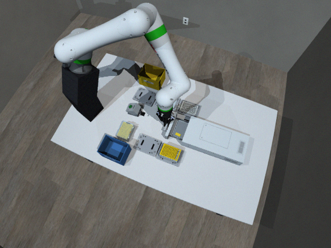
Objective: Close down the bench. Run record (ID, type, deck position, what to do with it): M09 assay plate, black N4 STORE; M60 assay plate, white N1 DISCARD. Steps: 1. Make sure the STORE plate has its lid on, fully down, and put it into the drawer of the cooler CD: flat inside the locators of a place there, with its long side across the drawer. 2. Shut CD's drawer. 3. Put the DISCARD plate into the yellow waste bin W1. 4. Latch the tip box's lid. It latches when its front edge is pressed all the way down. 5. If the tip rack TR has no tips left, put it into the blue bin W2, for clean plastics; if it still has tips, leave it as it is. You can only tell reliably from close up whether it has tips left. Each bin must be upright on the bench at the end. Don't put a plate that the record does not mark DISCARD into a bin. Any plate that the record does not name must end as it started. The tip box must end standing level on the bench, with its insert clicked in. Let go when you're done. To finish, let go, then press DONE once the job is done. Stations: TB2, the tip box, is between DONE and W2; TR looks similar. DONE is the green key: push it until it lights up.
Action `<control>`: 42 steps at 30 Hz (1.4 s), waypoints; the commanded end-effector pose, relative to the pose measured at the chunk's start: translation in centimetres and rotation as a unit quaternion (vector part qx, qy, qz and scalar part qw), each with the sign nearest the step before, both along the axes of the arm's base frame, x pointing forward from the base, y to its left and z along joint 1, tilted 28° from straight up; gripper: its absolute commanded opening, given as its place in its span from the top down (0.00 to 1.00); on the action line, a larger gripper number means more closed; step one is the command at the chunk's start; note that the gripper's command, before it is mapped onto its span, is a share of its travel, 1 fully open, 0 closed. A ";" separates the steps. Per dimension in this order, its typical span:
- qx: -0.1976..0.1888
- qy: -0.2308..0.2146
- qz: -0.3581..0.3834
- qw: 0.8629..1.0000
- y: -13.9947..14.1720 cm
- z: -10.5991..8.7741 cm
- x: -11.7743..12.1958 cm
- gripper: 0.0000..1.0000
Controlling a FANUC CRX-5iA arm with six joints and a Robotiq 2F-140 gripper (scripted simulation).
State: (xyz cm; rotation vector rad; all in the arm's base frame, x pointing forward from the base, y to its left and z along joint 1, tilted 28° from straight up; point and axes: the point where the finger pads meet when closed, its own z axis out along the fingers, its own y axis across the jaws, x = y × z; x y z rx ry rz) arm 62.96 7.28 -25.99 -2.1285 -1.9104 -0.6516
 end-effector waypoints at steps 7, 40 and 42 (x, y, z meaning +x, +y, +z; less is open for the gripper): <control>0.000 -0.001 0.000 1.000 -0.2 0.2 1.0 0.90; 0.000 -0.001 0.000 1.000 -0.7 0.7 4.6 0.90; 0.000 -0.001 0.000 1.000 -0.7 0.7 4.9 0.90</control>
